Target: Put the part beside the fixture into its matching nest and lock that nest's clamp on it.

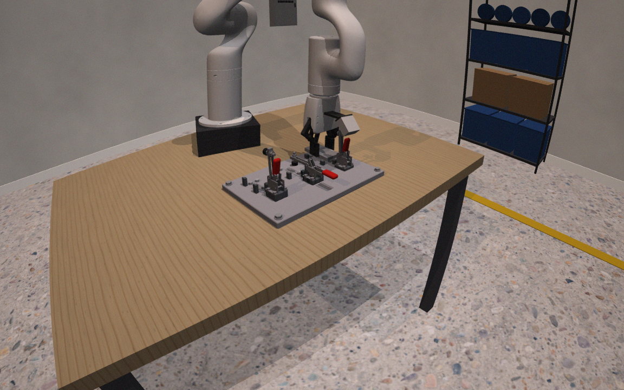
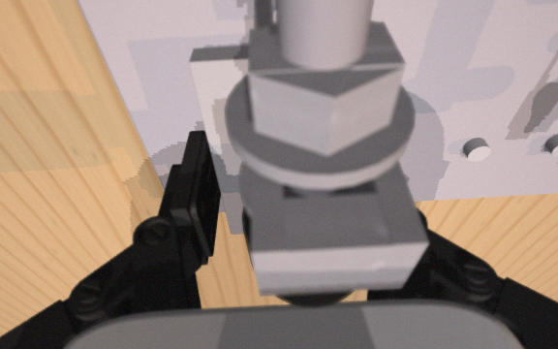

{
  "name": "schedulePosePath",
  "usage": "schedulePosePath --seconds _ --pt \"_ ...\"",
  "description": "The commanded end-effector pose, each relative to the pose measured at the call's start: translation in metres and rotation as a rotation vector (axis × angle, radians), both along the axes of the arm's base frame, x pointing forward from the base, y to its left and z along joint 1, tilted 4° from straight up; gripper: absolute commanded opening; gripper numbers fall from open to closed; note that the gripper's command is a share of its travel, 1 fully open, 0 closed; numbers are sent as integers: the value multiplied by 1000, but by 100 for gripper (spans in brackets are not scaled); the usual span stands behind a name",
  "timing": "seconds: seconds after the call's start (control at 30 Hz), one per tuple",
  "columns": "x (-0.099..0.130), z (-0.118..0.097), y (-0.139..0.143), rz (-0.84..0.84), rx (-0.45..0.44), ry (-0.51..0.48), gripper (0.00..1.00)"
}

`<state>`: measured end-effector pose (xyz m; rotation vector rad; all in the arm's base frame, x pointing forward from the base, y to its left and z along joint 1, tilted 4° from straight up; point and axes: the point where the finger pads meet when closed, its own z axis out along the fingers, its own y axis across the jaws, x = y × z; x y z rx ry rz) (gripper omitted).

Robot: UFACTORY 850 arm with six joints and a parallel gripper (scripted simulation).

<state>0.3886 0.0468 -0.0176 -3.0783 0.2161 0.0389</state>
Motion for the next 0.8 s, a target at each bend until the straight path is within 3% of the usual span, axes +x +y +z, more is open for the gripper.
schedulePosePath --seconds 0.0,0.77 --pt "0 0 0 -2 -1 -53 0" --pt "2 -6 -1 -2 -1 -53 0"
